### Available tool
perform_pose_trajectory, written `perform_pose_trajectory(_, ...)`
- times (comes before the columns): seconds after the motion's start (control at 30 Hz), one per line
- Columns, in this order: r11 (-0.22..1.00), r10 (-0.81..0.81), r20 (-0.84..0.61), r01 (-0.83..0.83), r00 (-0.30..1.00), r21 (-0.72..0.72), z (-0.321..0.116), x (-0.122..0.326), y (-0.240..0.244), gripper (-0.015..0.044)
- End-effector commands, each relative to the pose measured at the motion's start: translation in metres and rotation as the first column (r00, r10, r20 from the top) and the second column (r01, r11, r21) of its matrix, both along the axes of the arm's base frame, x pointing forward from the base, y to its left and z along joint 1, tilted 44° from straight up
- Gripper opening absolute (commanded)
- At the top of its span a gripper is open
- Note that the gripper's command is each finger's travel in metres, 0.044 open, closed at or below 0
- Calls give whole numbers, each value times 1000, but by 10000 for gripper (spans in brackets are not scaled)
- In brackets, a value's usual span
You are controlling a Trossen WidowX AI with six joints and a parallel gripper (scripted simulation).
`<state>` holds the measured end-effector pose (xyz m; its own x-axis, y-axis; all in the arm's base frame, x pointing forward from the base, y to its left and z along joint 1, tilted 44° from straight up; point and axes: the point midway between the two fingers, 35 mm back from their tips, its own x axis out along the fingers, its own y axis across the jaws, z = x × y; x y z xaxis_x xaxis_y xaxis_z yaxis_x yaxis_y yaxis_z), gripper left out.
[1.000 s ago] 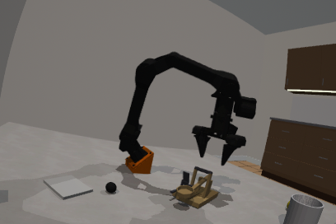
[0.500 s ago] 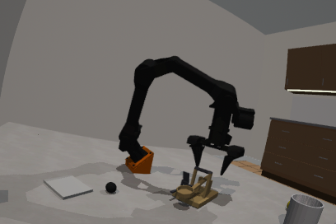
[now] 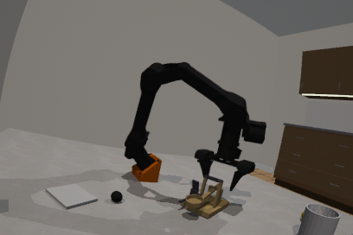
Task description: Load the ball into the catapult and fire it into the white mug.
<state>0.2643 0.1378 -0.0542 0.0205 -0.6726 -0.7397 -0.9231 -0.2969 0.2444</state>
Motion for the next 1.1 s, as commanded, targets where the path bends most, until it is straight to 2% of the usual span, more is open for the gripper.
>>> perform_pose_trajectory(0.0,1000,8,0,-8,1000,-4,-5,0,-5,440)
perform_pose_trajectory(0.73,1000,7,0,-7,1000,-6,-29,0,-28,440)
perform_pose_trajectory(1.07,1000,0,0,0,1000,-2,-27,0,-25,177)
